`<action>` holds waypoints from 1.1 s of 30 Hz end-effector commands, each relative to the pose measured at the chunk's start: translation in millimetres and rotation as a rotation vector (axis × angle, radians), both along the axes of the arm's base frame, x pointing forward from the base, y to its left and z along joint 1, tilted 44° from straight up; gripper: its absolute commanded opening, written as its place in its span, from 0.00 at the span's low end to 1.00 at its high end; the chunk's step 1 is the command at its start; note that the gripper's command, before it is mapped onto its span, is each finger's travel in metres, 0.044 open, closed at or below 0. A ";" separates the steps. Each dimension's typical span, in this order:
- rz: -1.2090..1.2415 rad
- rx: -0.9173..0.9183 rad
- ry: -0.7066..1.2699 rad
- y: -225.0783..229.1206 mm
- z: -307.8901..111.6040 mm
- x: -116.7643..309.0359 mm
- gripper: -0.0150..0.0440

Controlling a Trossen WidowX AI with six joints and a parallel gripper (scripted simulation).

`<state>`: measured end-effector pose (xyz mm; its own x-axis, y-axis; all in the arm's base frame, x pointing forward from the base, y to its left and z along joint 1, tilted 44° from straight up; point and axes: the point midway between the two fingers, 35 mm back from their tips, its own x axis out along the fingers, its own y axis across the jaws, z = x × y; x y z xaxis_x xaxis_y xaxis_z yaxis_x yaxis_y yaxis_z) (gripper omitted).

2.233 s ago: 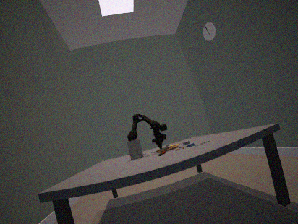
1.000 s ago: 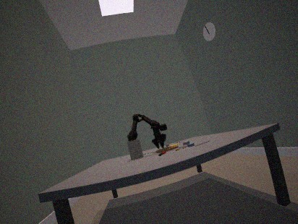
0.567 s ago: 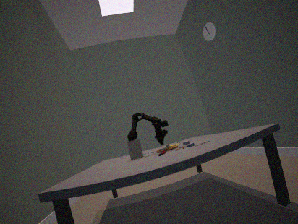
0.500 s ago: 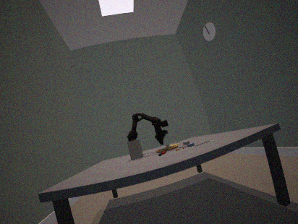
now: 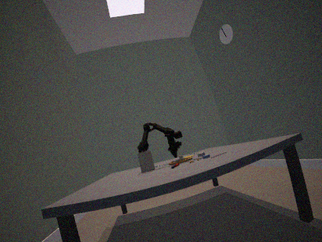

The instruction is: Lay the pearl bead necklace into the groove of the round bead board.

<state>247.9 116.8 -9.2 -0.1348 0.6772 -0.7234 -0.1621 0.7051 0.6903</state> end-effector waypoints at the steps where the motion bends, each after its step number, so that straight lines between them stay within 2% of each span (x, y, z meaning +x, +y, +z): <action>1: -0.004 0.002 0.018 4.0 -6.0 -3.3 0.46; 17: -0.006 0.003 0.028 16.2 -19.3 -8.2 0.46; 22: 0.000 0.001 0.015 15.7 -16.9 -6.5 0.25; 33: 0.000 0.001 0.015 15.7 -16.9 -6.5 0.25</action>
<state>241.2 132.5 -26.4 -0.1459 0.6782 -0.7203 -0.1505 0.7044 0.6937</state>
